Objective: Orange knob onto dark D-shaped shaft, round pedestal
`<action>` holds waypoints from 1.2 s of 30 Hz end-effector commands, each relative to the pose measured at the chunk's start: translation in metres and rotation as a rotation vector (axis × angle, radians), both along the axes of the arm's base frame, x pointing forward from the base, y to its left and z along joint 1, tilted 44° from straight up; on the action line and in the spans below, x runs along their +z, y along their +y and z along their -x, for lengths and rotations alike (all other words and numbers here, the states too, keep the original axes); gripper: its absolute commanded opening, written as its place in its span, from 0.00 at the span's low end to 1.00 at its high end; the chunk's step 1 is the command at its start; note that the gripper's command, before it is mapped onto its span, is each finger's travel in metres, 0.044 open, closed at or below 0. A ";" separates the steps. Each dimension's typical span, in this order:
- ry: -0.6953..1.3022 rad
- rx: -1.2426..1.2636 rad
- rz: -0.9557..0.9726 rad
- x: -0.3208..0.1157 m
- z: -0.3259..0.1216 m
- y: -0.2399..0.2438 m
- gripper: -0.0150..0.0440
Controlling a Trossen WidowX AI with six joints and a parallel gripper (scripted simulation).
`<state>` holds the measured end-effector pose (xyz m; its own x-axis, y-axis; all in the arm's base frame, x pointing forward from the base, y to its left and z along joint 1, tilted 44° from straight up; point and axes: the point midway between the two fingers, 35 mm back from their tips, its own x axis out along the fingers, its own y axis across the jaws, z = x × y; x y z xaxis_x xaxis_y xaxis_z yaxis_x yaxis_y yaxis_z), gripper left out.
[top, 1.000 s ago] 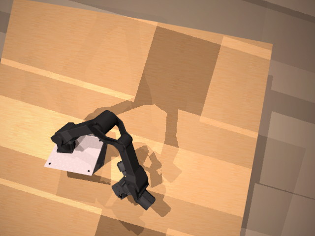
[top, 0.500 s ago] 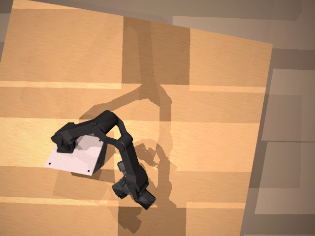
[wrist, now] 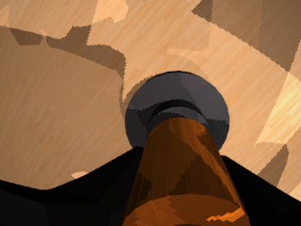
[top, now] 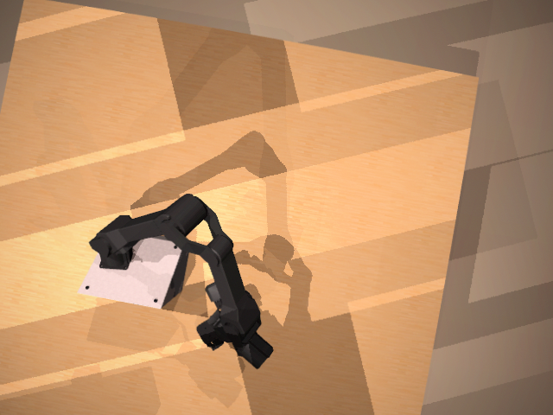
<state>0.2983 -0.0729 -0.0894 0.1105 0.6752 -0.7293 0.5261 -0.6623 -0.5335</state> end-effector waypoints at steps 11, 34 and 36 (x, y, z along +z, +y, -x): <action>0.003 -0.006 -0.002 -0.001 0.000 0.000 0.25; 0.046 -0.052 -0.009 -0.001 -0.001 0.000 0.25; 0.039 -0.045 -0.008 -0.001 -0.001 0.001 0.25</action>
